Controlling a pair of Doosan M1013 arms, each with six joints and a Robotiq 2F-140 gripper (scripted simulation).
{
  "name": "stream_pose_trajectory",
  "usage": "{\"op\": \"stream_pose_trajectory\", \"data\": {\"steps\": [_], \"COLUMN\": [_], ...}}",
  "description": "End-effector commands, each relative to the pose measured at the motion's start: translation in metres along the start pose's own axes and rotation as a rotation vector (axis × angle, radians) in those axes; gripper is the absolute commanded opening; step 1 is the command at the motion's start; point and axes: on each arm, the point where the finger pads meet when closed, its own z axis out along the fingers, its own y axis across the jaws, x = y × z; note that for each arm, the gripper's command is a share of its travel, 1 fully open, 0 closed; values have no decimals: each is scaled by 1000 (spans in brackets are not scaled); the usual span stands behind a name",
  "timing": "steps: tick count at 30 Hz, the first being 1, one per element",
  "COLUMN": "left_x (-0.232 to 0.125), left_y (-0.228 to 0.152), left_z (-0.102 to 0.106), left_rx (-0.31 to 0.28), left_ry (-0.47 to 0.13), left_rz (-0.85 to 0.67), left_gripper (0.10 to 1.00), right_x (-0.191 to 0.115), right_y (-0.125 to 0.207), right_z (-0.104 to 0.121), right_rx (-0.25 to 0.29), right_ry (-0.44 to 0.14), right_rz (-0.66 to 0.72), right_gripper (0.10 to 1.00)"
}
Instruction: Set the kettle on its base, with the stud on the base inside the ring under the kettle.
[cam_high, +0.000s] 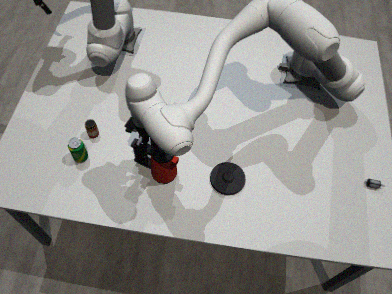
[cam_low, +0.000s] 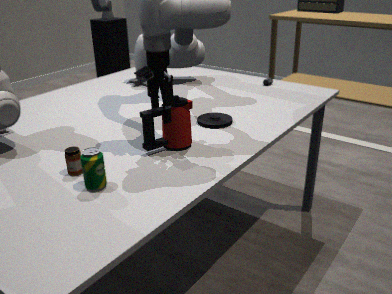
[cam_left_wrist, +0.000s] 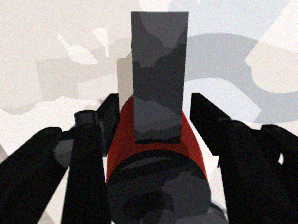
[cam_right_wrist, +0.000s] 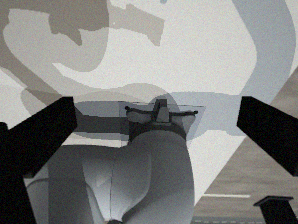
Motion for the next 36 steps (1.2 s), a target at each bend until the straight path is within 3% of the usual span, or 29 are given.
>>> {"op": "stream_pose_trajectory", "data": {"steps": [1,11,12,36], "left_x": [0,0,0,0], "left_y": [0,0,0,0], "left_z": [-2,-2,-2,-2], "left_rx": [2,2,2,2], "left_ry": [1,1,1,1], "left_rz": [0,0,0,0], "left_gripper": [522,522,99,99], "right_x": [0,0,0,0], "right_y": [0,0,0,0], "right_z": [-1,-1,-1,-1], "right_rx": [1,1,1,1], "right_ry": [1,1,1,1], "right_rz": [0,0,0,0], "right_gripper": [1000,1000,1000,1000]}}
